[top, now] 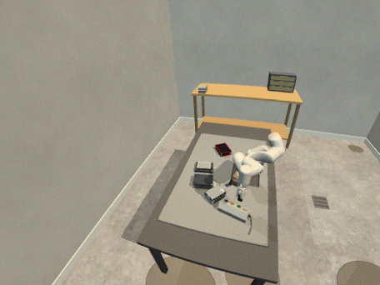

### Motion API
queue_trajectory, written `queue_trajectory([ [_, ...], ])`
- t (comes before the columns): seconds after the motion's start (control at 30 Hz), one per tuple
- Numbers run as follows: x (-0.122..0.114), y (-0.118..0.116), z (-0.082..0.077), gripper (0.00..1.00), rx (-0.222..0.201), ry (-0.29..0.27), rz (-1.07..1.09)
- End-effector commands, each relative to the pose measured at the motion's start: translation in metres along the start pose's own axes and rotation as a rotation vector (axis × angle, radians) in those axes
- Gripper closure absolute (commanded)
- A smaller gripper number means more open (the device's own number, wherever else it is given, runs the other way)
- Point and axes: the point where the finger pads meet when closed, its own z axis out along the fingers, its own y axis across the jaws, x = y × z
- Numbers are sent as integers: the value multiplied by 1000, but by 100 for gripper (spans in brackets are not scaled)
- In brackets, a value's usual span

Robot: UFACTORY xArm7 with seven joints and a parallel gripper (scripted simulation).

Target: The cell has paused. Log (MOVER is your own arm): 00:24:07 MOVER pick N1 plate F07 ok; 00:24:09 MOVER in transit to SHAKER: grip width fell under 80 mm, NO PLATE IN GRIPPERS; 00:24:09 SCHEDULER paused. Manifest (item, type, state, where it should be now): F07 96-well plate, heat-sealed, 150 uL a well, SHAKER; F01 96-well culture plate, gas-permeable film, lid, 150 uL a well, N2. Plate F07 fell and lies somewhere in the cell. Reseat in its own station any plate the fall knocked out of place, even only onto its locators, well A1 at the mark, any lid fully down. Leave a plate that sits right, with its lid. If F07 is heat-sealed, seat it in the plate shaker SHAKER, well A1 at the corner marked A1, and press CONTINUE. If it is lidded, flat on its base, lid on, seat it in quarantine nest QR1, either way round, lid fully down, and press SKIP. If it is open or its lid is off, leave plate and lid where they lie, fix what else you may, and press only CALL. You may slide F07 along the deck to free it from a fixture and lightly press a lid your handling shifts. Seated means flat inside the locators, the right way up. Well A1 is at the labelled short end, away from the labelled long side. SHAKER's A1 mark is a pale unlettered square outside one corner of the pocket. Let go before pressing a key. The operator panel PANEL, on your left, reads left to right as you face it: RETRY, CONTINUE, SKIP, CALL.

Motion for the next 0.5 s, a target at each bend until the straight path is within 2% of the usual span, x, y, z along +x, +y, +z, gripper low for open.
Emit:
queue_trajectory([
  [0.0,-1,-1,-1,100,3,-1,-1],
  [0.47,-1,-1,14,100,3,-1,-1],
])
